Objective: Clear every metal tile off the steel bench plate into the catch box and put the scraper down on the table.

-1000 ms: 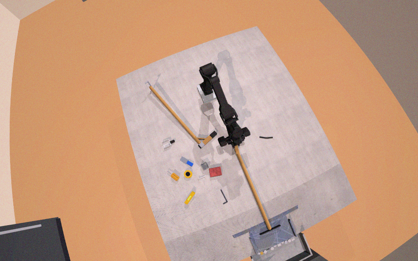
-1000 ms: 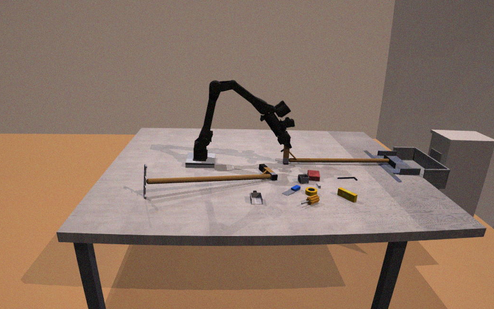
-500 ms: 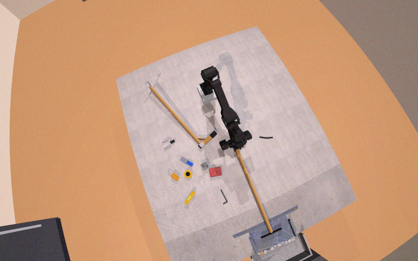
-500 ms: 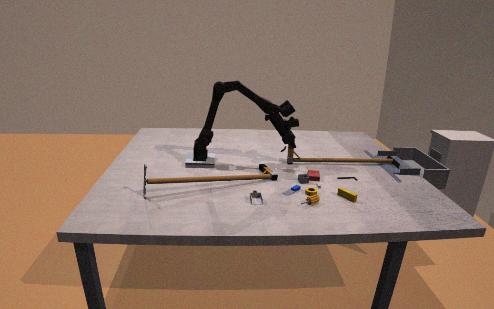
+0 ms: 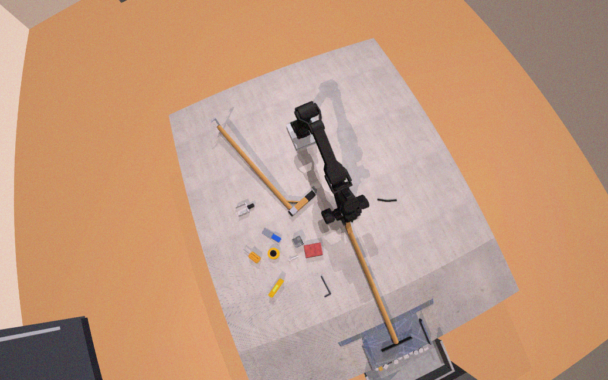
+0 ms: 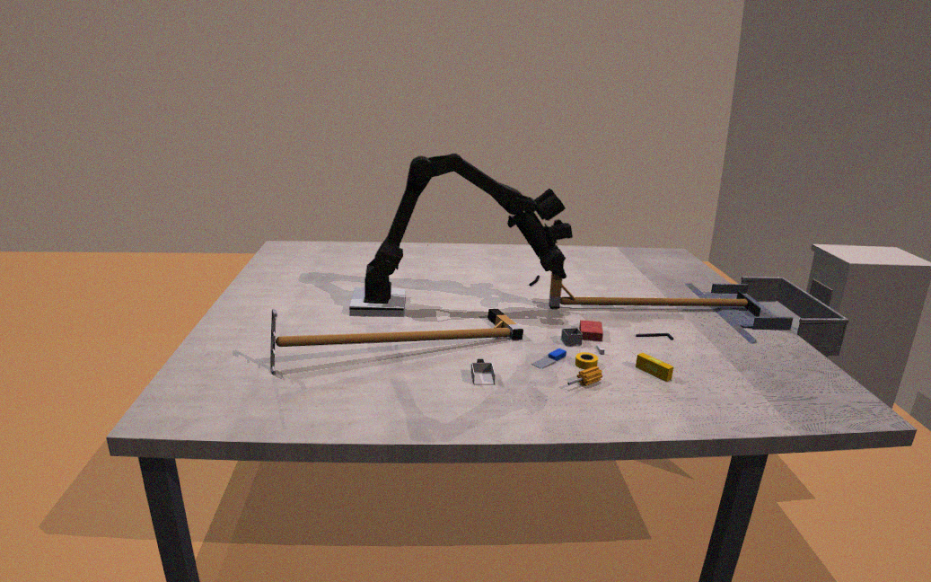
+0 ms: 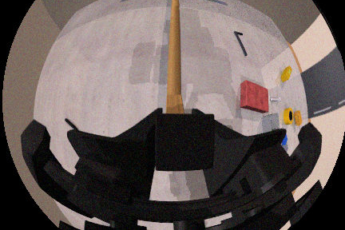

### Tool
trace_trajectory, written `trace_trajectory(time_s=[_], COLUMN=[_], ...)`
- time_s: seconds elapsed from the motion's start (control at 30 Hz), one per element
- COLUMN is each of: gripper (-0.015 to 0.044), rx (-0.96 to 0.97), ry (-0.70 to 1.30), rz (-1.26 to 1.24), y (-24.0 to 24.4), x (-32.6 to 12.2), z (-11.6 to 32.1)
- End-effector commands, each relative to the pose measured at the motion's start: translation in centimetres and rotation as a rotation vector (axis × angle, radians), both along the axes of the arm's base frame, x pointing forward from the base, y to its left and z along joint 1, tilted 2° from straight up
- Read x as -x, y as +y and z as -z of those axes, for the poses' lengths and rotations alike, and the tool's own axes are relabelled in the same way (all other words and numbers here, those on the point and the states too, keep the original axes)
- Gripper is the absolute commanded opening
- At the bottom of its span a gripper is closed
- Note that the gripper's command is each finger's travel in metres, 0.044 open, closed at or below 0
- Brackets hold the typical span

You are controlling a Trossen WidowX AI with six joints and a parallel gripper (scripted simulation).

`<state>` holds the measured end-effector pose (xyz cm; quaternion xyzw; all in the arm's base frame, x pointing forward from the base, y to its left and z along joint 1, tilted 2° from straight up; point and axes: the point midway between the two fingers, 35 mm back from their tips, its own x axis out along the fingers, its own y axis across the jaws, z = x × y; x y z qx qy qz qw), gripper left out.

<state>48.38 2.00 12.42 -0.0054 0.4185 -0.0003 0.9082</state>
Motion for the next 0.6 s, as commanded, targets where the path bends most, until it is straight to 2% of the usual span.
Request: trace_trajectory(time_s=[0.0,0.57], gripper=[0.0,0.0], rx=[0.0,0.0], ry=[-0.011,-0.013], rz=[-0.004,-0.004], y=[0.1,0.1], x=[-0.8,-3.2], z=[-0.4,-0.6])
